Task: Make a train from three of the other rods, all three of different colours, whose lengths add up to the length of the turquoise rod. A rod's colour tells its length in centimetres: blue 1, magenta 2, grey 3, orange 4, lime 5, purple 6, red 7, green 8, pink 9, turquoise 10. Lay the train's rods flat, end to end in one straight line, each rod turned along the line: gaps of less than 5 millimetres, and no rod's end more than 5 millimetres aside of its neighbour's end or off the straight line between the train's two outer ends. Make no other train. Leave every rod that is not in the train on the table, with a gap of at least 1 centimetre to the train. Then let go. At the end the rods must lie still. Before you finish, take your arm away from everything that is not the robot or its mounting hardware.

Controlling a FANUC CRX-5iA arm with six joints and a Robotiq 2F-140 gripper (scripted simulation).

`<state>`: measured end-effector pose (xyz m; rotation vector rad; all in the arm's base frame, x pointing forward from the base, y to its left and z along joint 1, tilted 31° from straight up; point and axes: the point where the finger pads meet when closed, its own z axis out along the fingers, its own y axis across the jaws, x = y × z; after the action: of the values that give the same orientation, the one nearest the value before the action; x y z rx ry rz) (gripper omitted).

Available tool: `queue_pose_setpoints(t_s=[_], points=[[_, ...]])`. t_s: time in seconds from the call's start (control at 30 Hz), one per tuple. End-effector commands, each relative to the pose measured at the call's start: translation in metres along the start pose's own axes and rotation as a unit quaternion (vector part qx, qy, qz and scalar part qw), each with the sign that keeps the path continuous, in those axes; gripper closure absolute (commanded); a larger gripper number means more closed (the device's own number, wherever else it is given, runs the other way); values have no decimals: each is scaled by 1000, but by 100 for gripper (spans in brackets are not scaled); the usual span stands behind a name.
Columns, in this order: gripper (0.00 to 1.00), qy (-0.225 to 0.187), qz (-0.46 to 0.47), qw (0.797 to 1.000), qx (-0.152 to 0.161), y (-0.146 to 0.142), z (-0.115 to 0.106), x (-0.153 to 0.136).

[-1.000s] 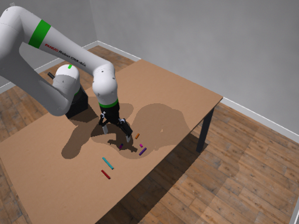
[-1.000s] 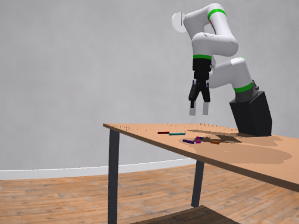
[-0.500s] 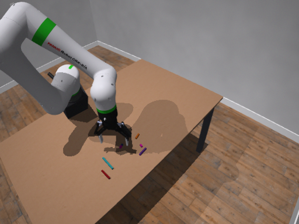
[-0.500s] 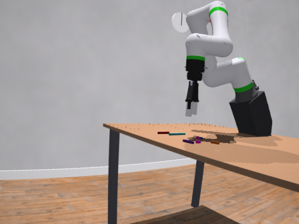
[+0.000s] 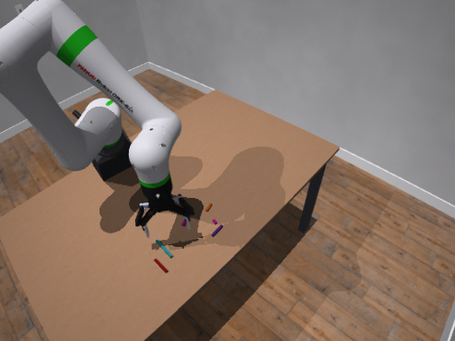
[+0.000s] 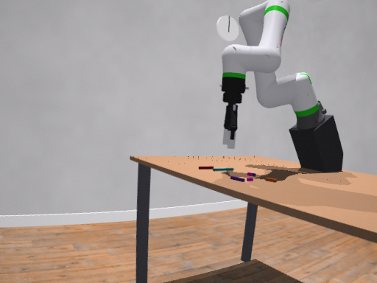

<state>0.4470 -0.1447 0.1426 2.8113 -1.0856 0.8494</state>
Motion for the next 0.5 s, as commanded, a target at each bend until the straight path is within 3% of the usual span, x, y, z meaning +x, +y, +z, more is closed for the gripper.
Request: queue_pose_setpoints(t_s=[0.0, 0.47], points=[[0, -25, -54, 998, 14, 8, 4, 14], [0, -7, -242, 970, 21, 51, 12, 68]])
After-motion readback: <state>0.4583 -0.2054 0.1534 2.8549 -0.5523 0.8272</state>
